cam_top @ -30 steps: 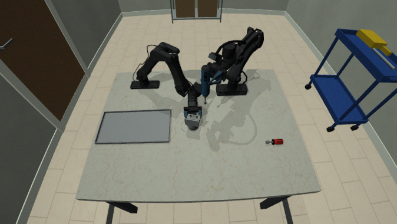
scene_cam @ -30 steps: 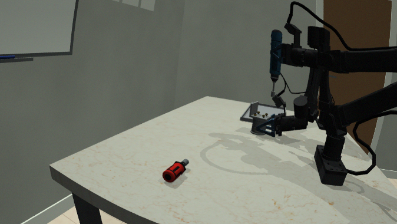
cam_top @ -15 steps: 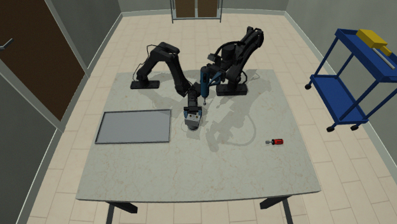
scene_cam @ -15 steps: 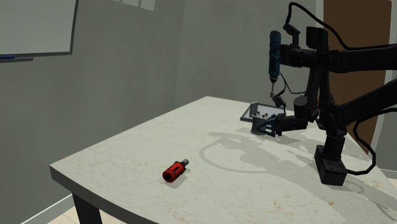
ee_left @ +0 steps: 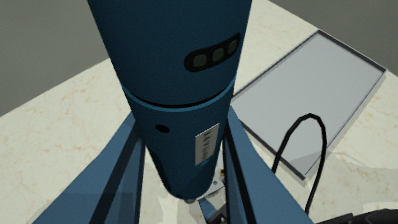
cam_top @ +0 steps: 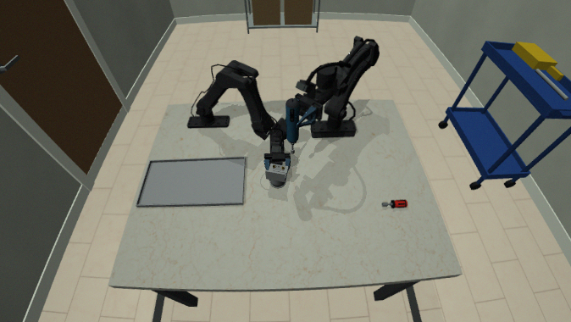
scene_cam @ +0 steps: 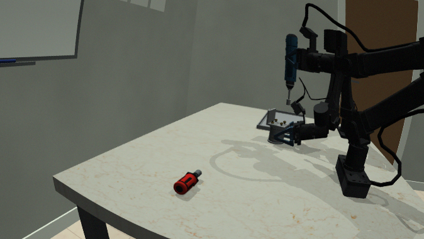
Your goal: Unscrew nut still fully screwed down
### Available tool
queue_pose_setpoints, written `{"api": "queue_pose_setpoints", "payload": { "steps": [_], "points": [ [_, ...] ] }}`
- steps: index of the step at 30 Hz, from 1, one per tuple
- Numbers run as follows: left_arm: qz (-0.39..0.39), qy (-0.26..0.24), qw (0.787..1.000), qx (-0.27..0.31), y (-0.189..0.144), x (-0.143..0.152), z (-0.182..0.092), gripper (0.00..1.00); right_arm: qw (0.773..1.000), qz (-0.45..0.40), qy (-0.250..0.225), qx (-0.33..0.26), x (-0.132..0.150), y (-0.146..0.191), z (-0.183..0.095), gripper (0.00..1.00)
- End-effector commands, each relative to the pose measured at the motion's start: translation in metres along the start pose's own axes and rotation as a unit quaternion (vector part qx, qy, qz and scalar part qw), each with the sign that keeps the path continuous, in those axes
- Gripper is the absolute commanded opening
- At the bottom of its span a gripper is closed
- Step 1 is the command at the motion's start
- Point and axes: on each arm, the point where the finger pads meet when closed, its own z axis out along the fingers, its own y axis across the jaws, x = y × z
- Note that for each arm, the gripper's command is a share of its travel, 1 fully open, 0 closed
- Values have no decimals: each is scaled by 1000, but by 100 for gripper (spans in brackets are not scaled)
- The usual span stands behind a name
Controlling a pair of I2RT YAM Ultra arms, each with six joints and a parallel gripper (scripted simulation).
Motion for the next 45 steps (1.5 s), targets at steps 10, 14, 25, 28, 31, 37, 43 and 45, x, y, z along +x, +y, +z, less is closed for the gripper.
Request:
{"api": "queue_pose_setpoints", "payload": {
  "steps": [10, 14, 25, 28, 31, 37, 43, 45],
  "points": [
    [3, -74, 997, -1, 1, -48, 11, 42, 1000, 20, -11, -2, -16, 7, 3, 59],
    [3, -74, 997, -1, 1, -48, 16, 42, 1000, 20, -11, -2, -16, 7, 3, 59],
    [3, -74, 997, -1, 1, -48, 26, 42, 1000, 20, -11, -2, -16, 7, 3, 59],
    [3, -74, 997, -1, 1, -49, 28, 42, 1000, 20, -11, -2, -16, 7, 3, 59],
    [3, -74, 997, -1, 1, -49, 31, 42, 1000, 20, -11, -2, -16, 7, 3, 59],
    [3, -74, 997, -1, 2, -49, 39, 42, 1000, 20, -11, -2, -16, 7, 3, 59],
    [3, -74, 997, -1, 2, -49, 42, 42, 1000, 20, -11, -2, -16, 7, 3, 59],
    [3, -74, 997, -1, 2, -49, 43, 42, 1000, 20, -11, -2, -16, 7, 3, 59]
  ]
}}
